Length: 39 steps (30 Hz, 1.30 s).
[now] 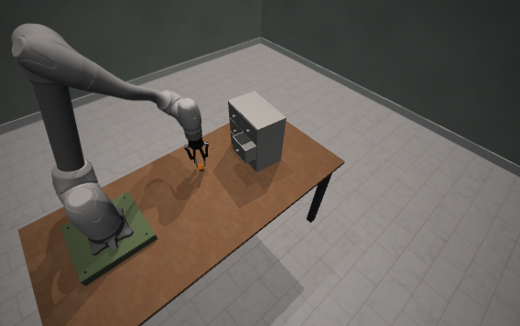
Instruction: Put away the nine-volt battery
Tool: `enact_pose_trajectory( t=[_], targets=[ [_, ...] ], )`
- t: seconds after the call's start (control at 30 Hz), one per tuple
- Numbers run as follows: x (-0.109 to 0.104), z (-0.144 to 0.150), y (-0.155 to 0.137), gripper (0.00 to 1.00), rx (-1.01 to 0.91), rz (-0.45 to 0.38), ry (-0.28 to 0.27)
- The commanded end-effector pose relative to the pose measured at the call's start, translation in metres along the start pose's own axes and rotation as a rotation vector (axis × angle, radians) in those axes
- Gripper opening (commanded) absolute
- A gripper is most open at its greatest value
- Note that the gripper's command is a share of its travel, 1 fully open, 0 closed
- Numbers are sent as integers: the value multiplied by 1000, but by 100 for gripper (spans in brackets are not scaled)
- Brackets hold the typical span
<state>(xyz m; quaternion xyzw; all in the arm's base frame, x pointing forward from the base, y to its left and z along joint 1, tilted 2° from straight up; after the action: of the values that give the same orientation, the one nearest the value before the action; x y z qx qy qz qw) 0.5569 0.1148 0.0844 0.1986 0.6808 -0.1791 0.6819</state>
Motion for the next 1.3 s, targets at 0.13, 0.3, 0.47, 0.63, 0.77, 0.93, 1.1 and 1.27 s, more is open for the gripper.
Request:
enact_pose_trajectory(
  t=[0.13,0.3,0.47,0.63,0.77,0.93,1.1,1.27],
  targets=[
    [7,0,0,26,0,0,0],
    [19,0,0,26,0,0,0],
    [24,0,0,26,0,0,0],
    [24,0,0,26,0,0,0],
    [24,0,0,26,0,0,0],
    [24,0,0,26,0,0,0],
    [24,0,0,26,0,0,0],
    [24,0,0,14,0,0,0]
  ],
)
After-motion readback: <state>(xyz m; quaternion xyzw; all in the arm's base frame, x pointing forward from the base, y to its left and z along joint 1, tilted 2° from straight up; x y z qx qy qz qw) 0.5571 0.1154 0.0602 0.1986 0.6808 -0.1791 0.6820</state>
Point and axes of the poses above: the point where the finger pads meet when closed, its own x axis out along the fingers, its own z axis across the jaws, y = z × x, the point moved 6 cm from there along -x, back along the fingers, and after that the axes turned 7 degrees about x, right-handed, at the moved point
